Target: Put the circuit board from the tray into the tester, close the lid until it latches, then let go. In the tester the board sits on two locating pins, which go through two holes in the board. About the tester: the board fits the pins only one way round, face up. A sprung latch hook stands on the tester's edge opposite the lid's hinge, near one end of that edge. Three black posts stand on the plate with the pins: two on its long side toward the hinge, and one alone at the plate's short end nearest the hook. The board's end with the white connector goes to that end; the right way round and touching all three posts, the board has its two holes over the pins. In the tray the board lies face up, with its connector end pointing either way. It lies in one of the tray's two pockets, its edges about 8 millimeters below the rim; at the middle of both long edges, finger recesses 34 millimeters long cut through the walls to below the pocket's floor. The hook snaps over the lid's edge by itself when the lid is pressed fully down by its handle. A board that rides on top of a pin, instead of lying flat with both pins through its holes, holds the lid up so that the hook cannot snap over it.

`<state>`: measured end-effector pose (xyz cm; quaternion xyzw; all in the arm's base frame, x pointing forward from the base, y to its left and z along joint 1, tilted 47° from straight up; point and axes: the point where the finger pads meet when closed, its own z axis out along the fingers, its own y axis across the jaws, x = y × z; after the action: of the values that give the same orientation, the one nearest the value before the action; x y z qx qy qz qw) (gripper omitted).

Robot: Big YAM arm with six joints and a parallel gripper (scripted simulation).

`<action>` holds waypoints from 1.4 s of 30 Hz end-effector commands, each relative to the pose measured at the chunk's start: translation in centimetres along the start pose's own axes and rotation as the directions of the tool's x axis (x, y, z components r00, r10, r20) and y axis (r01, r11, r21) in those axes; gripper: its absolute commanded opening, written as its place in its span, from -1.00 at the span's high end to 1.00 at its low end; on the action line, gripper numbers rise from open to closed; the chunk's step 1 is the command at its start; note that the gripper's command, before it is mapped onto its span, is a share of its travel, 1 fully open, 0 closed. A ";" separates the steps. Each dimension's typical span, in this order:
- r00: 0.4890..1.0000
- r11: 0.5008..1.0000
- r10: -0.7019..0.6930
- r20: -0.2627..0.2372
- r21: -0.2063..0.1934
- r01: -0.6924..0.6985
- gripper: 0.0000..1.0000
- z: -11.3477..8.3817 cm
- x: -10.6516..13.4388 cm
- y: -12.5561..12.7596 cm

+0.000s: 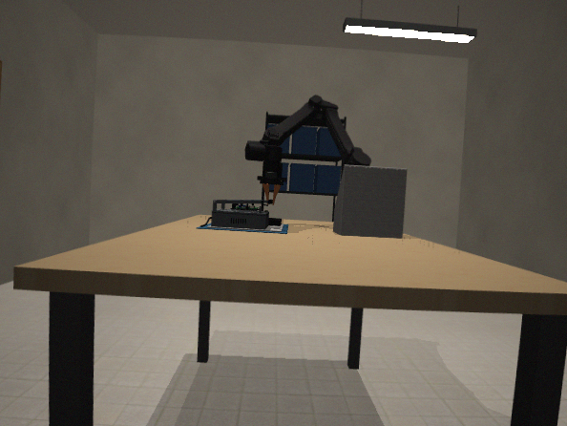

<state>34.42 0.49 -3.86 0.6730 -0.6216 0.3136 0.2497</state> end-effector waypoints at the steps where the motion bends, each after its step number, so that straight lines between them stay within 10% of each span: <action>1: 1.000 1.000 0.012 0.005 -0.008 -0.012 1.00 0.9 0.1 -0.4; 42: 1.000 1.000 0.015 0.008 -0.006 -0.015 1.00 1.1 0.0 -0.6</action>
<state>34.42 0.44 -3.90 0.6737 -0.6200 0.3159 0.2487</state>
